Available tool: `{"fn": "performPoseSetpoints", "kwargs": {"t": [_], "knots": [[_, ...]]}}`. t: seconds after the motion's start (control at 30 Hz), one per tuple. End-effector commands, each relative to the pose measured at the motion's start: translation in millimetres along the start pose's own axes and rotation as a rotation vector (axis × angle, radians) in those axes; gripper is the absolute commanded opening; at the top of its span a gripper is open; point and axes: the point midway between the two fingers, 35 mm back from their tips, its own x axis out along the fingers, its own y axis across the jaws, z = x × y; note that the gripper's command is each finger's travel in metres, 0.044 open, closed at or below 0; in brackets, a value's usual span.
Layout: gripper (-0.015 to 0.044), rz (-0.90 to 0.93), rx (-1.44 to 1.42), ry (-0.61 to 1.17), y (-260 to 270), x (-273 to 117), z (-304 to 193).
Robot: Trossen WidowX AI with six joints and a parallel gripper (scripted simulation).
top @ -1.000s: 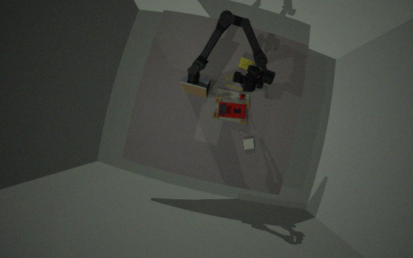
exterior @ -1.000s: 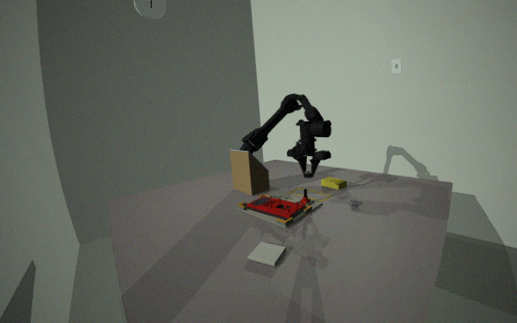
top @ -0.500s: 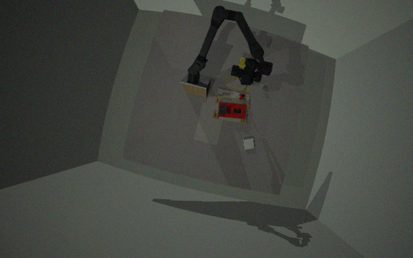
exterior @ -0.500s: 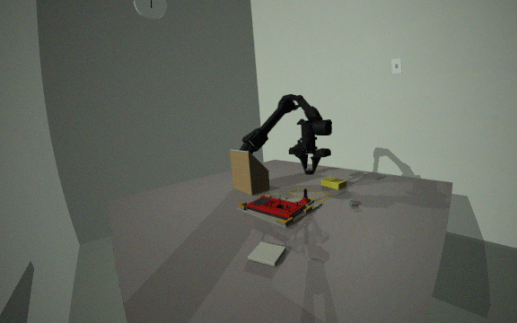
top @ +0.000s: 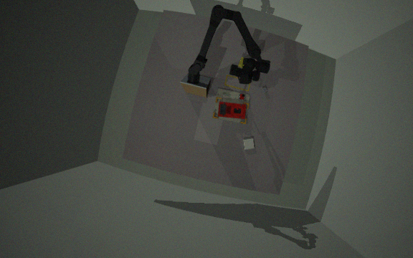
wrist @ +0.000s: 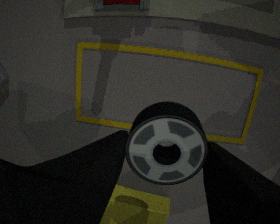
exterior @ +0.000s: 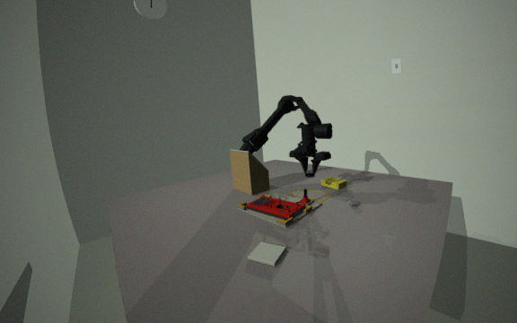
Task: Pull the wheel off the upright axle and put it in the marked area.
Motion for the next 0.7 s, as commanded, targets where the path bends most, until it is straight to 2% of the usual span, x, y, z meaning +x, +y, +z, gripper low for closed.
{"fn": "performPoseSetpoints", "kwargs": {"t": [0.0,0.5,0.67], "knots": [[0.0000,-0.003,0.008,0.000,-1.0,9.4,1.0],[0.0000,-0.003,0.009,0.004,-2.0,85.9,0.2],[0.0000,-0.003,0.009,0.005,-2.6,89.3,-0.1]]}}
